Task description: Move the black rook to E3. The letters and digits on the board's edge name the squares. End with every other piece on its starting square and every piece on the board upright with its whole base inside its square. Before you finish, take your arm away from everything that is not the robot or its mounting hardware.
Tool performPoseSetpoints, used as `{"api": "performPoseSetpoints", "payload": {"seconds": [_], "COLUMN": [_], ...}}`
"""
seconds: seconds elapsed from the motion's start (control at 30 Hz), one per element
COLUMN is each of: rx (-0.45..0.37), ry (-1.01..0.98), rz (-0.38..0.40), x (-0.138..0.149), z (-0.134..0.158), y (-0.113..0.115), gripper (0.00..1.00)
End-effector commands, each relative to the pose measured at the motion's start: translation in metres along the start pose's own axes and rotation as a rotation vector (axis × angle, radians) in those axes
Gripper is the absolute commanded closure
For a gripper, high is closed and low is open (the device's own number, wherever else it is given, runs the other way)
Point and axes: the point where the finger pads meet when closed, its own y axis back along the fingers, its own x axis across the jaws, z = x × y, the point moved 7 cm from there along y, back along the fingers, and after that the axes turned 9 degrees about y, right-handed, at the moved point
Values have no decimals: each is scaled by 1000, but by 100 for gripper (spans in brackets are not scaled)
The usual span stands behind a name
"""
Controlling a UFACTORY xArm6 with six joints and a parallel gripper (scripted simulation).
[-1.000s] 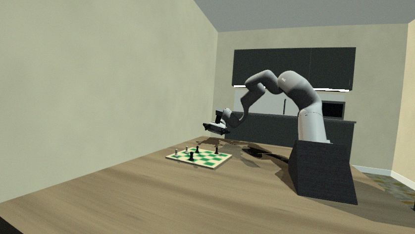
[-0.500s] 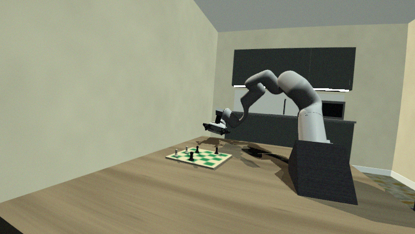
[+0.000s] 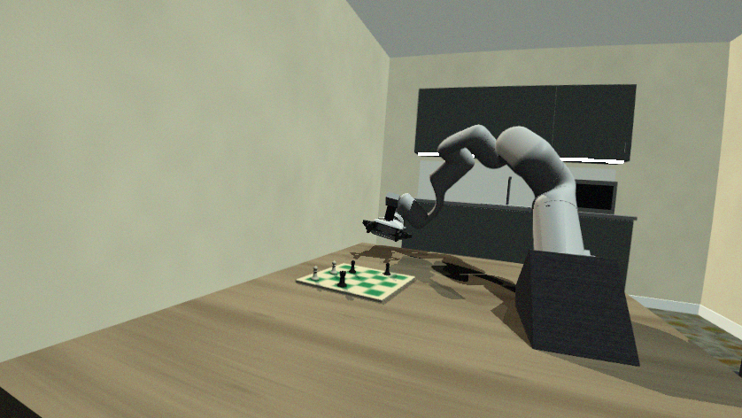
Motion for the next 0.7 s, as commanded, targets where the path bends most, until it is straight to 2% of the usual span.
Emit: {"api": "performPoseSetpoints", "payload": {"seconds": [0.0, 0.23, 0.43, 0.5, 0.67], "rx": [-2, -2, -2, -2, -2], "ry": [3, 3, 3, 3, 3], "rz": [0, 0, 0, 0, 0], "x": [1, 4, 16, 16, 28], "z": [-1, -9, -41, -41, -71], "y": [1, 1, 3, 3, 4], "gripper": [0, 0, 0, 0, 0]}}
